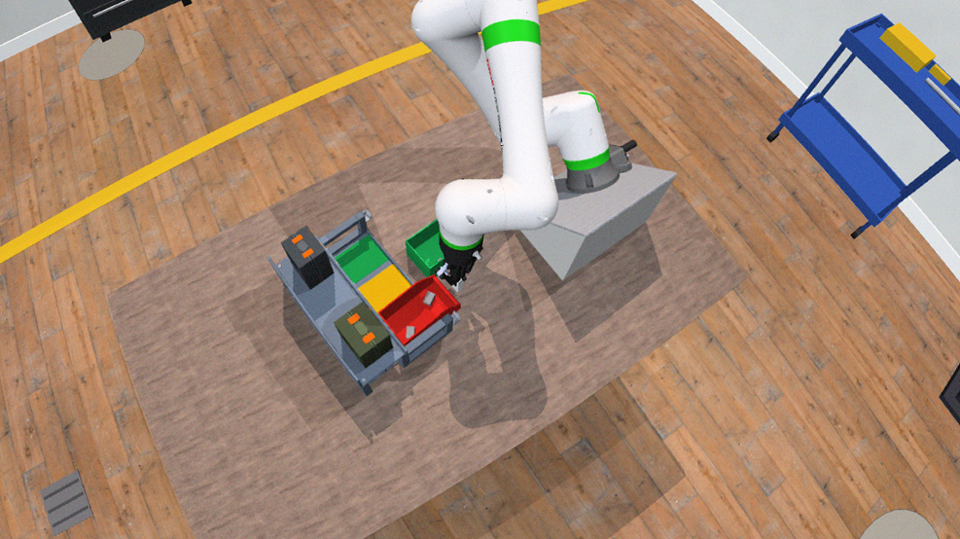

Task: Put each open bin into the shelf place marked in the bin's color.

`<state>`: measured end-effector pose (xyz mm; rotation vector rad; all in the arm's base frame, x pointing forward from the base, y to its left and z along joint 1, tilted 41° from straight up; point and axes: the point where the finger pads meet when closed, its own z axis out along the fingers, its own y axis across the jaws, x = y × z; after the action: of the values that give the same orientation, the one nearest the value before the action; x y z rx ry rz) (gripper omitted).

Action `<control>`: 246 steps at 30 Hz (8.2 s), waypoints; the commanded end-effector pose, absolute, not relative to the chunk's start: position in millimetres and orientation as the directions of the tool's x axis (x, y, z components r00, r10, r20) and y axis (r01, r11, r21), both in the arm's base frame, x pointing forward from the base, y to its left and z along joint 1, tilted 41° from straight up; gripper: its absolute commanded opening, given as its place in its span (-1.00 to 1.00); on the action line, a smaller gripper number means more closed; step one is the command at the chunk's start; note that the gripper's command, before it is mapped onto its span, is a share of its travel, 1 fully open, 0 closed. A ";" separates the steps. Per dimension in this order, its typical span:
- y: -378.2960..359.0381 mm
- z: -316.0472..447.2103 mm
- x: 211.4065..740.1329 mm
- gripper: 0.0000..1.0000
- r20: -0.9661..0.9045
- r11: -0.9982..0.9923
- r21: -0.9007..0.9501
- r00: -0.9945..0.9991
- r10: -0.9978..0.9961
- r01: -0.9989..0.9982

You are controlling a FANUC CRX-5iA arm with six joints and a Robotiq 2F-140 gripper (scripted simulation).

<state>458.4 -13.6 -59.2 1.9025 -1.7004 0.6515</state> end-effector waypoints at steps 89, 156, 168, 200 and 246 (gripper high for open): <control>-10.9 -60.3 482.5 -1.00 0.649 -0.093 0.052 0.104 -0.754 -0.994; -7.2 -62.3 521.6 -1.00 0.649 -0.093 0.052 0.104 -0.754 -0.994; -6.6 -62.7 528.4 -1.00 0.649 -0.093 0.052 0.104 -0.754 -0.994; -5.8 -63.2 537.1 -1.00 0.649 -0.093 0.052 0.104 -0.754 -0.994; -2.8 -59.0 532.7 -1.00 0.649 -0.093 0.052 0.104 -0.754 -0.994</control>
<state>534.8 -4.2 -60.8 1.9026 -1.7004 0.6515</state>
